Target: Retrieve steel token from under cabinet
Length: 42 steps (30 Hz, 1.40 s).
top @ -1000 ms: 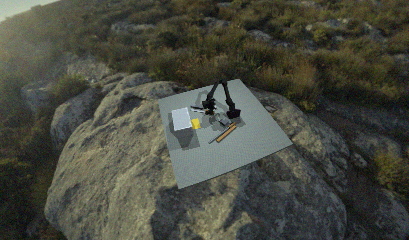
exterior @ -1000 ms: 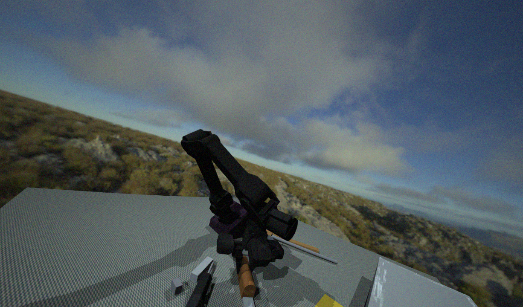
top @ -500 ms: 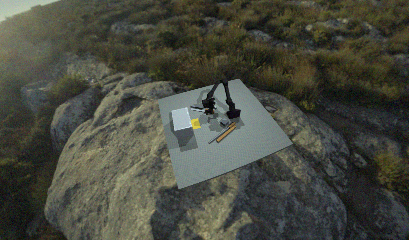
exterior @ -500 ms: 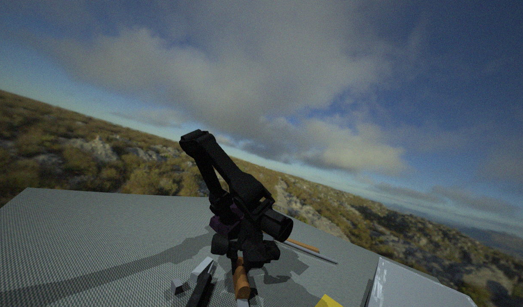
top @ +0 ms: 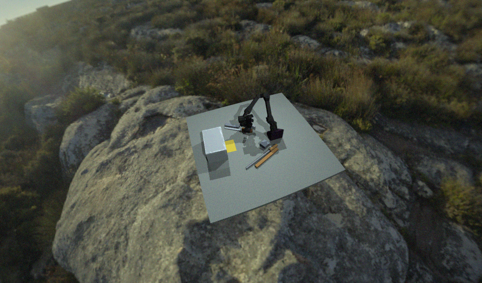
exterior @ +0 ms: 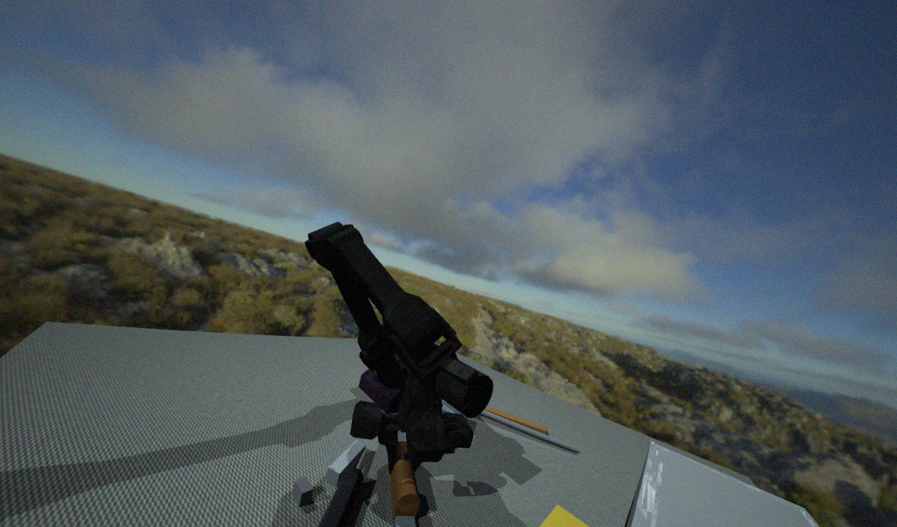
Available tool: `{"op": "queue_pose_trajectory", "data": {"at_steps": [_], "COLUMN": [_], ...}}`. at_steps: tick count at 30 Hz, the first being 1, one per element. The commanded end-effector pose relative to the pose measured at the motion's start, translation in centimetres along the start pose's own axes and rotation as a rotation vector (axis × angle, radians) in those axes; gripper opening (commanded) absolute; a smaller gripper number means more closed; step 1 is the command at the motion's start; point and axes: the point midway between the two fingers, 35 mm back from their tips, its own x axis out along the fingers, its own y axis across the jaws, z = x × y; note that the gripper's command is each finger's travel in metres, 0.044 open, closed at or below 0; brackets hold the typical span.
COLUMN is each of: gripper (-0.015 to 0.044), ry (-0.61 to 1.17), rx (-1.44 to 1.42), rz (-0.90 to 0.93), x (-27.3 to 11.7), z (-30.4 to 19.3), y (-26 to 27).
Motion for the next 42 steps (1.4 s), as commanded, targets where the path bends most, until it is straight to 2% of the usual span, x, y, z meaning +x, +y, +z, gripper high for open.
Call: {"op": "queue_pose_trajectory", "data": {"at_steps": [1, 19, 42], "gripper": [0.0, 0.0, 0.0], "ry": [-0.004, -0.005, -0.005], "rx": [0.01, 0.004, -0.174], "rz": [0.0, -0.002, -0.002], "x": [-0.1, -0.1, -0.1], "z": [0.4, 1.0, 1.0], "y": [-0.7, -2.4, -2.3]}}
